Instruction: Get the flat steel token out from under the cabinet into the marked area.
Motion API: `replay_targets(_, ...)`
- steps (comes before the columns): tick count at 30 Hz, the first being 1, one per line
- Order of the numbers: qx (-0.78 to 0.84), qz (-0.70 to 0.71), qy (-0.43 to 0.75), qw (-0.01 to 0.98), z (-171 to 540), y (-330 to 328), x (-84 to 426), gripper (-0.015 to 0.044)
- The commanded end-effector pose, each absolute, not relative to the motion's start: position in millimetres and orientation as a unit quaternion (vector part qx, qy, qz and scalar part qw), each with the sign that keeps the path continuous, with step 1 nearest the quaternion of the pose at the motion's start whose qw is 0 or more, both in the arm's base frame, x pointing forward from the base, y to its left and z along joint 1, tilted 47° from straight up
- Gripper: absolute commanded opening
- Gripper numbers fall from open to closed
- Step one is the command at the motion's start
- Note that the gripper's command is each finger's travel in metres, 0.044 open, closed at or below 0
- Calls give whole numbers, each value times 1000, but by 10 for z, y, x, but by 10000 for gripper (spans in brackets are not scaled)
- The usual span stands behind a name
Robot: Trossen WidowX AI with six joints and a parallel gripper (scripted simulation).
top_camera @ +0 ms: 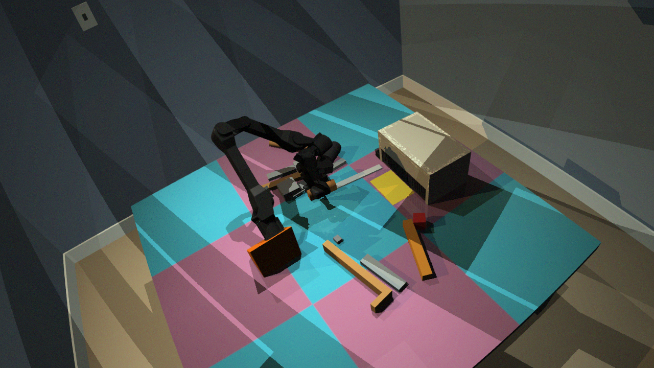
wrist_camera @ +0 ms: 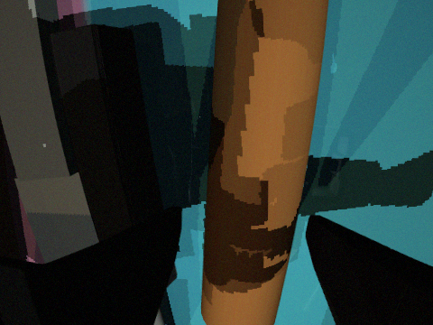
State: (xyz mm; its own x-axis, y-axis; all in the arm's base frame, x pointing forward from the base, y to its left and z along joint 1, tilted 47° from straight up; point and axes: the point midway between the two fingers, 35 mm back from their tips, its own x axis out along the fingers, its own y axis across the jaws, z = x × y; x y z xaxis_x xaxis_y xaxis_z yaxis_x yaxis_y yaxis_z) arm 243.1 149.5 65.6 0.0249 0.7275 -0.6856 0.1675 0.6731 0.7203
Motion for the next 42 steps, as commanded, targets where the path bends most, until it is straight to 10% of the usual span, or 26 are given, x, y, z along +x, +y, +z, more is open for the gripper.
replay_targets(1,339,223,661,631,653,1498,2431,270)
replay_targets(13,339,223,661,631,629,1530,2434,270)
replay_targets(37,339,221,661,632,634,1497,2433,109)
replay_targets(42,339,221,661,632,635,1497,2431,0)
